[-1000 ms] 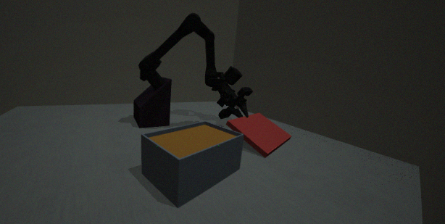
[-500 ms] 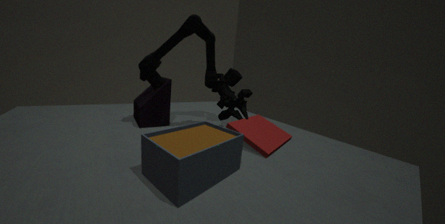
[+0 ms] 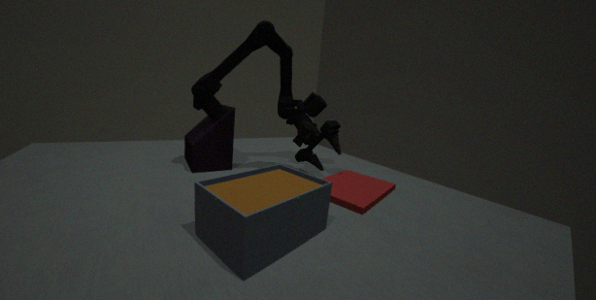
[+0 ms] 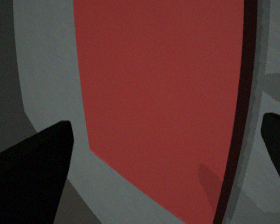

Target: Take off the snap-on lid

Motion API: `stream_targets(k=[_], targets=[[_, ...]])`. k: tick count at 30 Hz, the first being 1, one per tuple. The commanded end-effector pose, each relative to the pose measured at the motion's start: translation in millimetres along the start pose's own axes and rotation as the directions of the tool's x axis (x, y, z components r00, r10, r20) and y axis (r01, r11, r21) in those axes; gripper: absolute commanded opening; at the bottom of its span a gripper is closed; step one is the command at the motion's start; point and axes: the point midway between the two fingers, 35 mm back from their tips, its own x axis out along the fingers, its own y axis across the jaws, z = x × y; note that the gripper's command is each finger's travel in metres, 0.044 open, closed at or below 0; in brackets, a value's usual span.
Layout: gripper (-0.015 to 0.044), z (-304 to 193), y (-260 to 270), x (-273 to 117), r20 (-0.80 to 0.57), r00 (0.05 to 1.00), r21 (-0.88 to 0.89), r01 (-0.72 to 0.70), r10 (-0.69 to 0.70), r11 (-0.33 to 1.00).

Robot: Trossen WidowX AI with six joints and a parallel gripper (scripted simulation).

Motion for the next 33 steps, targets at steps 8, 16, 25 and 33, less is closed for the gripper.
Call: stream_targets(k=[8,16,25,33], targets=[[0.044,0.3,-14.6,-17.0,0.002,1.0,-0.001,0.002,-0.002,1.0],[0.044,-0.2,-25.3,-29.6,0.0,1.0,-0.001,0.003,-0.003,1.0],[0.044,-0.7,-37.3,-43.9,-0.001,1.0,-0.001,0.004,-0.004,1.0],[0.044,-2.4,-30.8,-52.3,-0.002,1.0,-0.001,0.005,-0.005,1.0]])
